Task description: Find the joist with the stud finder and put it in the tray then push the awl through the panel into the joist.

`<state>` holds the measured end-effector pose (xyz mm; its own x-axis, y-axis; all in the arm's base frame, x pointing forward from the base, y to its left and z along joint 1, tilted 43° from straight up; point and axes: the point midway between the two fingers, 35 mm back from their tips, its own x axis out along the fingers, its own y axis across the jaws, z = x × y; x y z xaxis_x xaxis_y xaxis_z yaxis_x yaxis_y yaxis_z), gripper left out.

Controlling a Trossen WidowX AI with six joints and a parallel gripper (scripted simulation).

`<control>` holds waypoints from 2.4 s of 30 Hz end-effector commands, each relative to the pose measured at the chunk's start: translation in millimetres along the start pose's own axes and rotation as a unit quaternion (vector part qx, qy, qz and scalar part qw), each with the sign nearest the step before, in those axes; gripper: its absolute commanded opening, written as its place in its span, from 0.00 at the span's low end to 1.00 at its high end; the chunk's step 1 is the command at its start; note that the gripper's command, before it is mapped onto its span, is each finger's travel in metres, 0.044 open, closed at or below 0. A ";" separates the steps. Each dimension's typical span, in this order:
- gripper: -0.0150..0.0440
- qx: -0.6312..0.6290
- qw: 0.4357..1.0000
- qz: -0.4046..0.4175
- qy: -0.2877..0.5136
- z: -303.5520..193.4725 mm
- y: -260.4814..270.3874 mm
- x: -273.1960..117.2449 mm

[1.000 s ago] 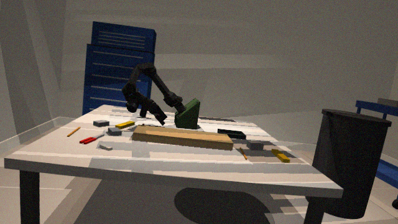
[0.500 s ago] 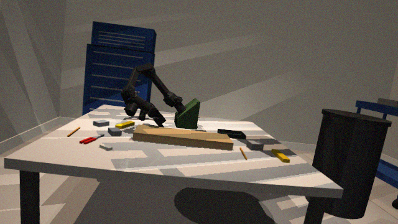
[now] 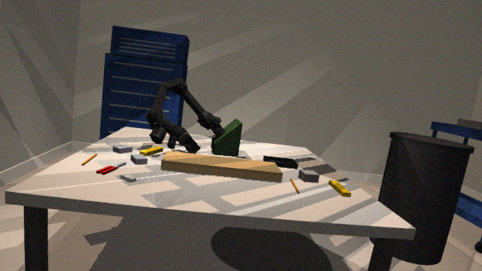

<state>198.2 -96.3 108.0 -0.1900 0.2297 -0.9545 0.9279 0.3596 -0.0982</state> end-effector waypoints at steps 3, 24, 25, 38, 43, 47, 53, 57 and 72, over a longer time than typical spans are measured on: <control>0.74 0.000 1.000 0.001 0.000 3.4 0.4 -0.4; 0.90 0.000 1.000 0.001 0.000 5.9 0.2 -2.5; 0.90 0.000 1.000 0.001 0.000 5.9 0.2 -2.5; 0.90 0.000 1.000 0.001 0.000 5.9 0.2 -2.5; 0.90 0.000 1.000 0.001 0.000 5.9 0.2 -2.5; 0.90 0.000 1.000 0.001 0.000 5.9 0.2 -2.5; 0.90 0.000 1.000 0.001 0.000 5.9 0.2 -2.5; 0.90 0.000 1.000 0.001 0.000 5.9 0.2 -2.5; 0.90 0.000 1.000 0.001 0.000 5.9 0.2 -2.5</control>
<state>199.3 -98.9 109.2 -0.1945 0.2427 -0.9504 0.9263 0.3643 -0.0965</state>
